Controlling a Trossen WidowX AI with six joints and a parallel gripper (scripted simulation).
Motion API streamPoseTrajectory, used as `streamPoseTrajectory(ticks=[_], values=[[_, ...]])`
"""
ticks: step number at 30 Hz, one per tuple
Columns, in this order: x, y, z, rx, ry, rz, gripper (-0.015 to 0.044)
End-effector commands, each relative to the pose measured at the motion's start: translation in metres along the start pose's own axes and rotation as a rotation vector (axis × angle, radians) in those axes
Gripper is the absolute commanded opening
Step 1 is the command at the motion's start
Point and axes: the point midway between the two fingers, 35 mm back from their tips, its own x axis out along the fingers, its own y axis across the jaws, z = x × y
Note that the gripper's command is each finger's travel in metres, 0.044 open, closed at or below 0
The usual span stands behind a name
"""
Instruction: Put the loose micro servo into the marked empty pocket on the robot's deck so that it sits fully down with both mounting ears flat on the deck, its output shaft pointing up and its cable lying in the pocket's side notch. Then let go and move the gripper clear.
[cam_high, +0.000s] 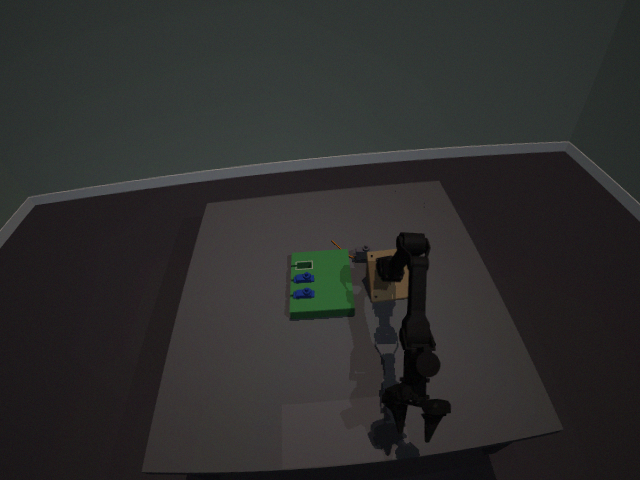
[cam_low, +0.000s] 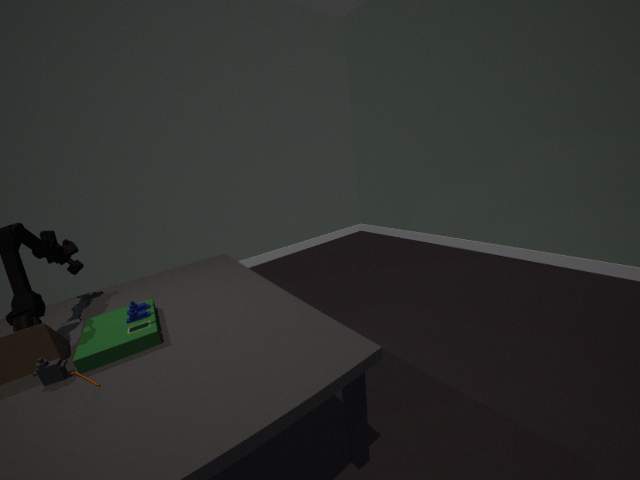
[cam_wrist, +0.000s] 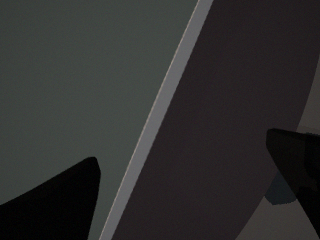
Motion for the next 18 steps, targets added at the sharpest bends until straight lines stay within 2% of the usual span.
streamPoseTrajectory(ticks=[1, 6, 18], values=[[0.006, -0.045, 0.011, -0.104, -0.012, -0.12, 0.044], [0.008, -0.093, 0.031, -0.211, -0.035, -0.252, 0.044], [-0.014, -0.188, 0.073, -0.319, -0.044, -0.522, 0.044]])
